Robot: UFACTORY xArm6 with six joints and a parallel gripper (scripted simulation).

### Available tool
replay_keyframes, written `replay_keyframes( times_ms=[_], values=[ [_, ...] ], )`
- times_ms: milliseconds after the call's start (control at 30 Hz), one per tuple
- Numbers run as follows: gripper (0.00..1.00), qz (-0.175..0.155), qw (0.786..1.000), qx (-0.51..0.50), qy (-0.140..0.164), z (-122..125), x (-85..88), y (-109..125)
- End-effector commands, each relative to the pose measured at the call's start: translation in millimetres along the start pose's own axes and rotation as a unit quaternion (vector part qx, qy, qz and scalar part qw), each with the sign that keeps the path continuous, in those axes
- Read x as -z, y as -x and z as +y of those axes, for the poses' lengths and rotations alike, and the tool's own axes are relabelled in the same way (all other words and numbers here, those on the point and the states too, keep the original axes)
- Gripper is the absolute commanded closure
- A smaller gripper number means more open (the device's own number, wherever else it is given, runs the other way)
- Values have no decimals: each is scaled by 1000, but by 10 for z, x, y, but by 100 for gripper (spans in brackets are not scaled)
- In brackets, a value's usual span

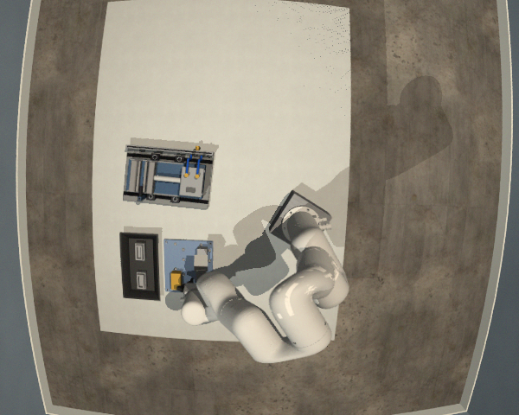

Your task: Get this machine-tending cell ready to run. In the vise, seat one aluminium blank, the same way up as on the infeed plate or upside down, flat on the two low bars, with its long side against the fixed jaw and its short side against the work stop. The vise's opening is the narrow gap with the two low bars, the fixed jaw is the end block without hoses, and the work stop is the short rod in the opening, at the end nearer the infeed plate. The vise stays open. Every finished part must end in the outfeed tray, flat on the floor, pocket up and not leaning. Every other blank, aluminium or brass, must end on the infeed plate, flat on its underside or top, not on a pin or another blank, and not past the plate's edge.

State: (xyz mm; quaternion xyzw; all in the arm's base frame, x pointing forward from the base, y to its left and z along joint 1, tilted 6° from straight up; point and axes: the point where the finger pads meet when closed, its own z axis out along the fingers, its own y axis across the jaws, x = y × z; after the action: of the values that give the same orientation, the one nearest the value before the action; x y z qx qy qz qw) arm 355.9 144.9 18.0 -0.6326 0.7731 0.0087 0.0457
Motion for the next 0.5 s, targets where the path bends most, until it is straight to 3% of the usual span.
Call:
replay_keyframes(
  times_ms=[0,467],
  values=[
    [31,-1,1000,0,-1,-12,-3,8],
    [31,-1,1000,0,-1,-12,-30,8]
  ],
)
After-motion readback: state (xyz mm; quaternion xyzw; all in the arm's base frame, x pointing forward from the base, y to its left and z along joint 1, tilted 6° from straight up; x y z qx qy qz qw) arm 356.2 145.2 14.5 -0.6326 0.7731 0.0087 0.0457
